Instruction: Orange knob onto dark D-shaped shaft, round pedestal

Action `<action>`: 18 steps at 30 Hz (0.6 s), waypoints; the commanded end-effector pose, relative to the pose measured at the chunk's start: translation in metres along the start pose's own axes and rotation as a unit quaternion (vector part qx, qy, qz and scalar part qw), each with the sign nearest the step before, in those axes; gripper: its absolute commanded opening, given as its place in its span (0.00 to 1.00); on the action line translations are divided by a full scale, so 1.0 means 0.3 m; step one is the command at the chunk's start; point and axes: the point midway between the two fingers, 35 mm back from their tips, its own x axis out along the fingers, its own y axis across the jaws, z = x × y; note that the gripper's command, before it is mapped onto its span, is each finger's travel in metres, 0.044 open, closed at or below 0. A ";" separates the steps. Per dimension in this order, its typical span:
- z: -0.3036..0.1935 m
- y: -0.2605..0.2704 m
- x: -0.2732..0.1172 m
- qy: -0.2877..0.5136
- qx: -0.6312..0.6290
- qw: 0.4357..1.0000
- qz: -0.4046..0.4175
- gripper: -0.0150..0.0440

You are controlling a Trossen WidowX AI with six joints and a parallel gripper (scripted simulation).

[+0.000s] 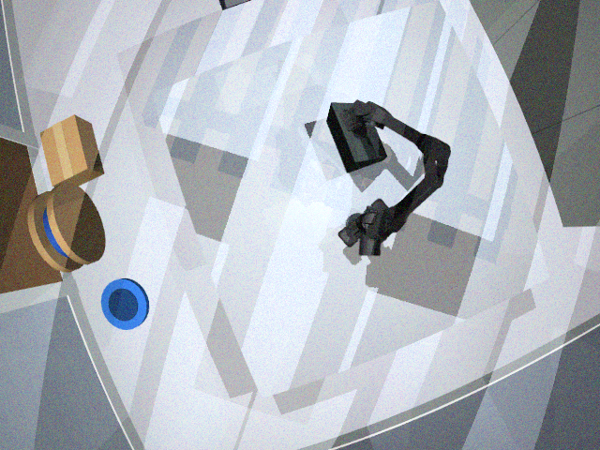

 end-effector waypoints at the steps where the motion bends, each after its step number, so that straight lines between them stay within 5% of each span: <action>1: 0.005 0.003 -0.006 -0.003 -0.035 0.999 0.000 0.25; 18: 0.002 -0.003 0.009 -0.003 -0.035 0.999 0.000 0.25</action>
